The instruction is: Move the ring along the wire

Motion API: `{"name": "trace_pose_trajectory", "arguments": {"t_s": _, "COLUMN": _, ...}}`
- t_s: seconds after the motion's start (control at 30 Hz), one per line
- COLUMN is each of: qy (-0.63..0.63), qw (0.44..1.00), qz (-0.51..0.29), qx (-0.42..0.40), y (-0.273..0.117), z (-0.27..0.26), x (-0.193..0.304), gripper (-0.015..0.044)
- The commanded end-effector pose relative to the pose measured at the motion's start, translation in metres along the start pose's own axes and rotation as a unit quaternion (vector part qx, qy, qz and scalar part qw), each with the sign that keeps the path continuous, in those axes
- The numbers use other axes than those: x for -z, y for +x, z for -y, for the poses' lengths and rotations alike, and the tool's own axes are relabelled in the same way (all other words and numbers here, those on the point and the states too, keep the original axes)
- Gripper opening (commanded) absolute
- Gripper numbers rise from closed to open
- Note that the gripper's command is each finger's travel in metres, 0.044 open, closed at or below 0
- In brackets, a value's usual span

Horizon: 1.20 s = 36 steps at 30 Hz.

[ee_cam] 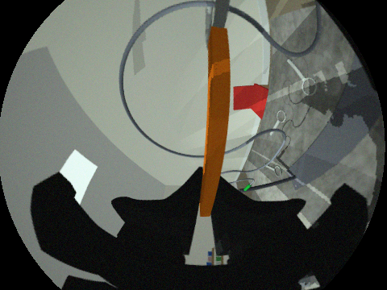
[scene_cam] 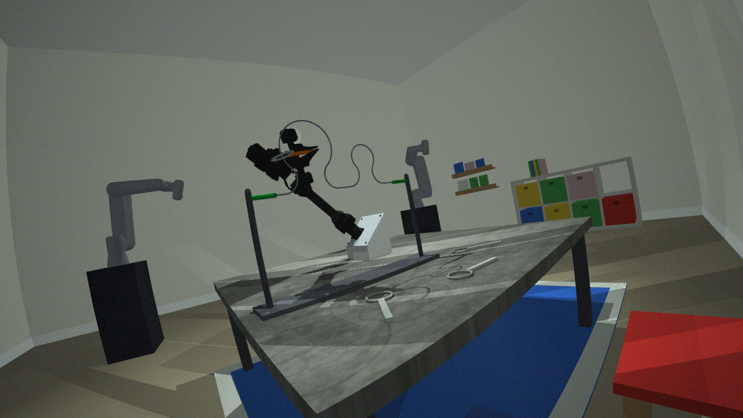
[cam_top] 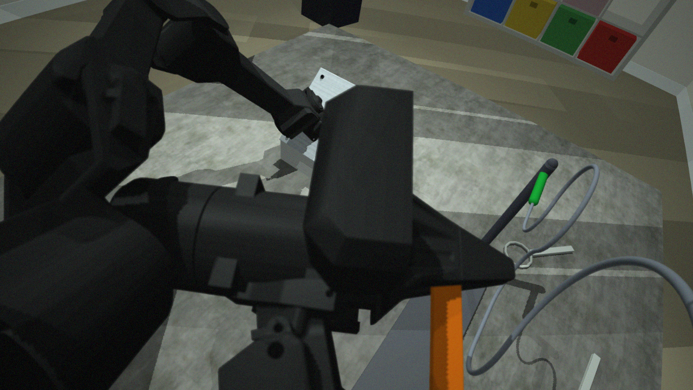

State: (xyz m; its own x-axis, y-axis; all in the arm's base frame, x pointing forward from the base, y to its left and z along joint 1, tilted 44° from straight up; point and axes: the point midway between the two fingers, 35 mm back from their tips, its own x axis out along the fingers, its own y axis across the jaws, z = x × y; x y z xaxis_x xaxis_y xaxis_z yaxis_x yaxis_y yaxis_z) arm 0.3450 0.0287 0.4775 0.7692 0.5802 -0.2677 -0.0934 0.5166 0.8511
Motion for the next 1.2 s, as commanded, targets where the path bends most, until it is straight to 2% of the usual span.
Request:
{"name": "trace_pose_trajectory", "arguments": {"t_s": 0.0, "qy": -0.017, "qw": 1.000, "qz": 0.003, "qx": 0.005, "y": -0.0014, "z": -0.0027, "x": -0.0005, "gripper": -0.0150}}
{"name": "trace_pose_trajectory", "arguments": {"t_s": 1.17, "qy": -0.121, "qw": 0.990, "qz": 0.008, "qx": 0.077, "y": -0.0015, "z": 0.0063, "x": -0.0018, "gripper": -0.0150}}
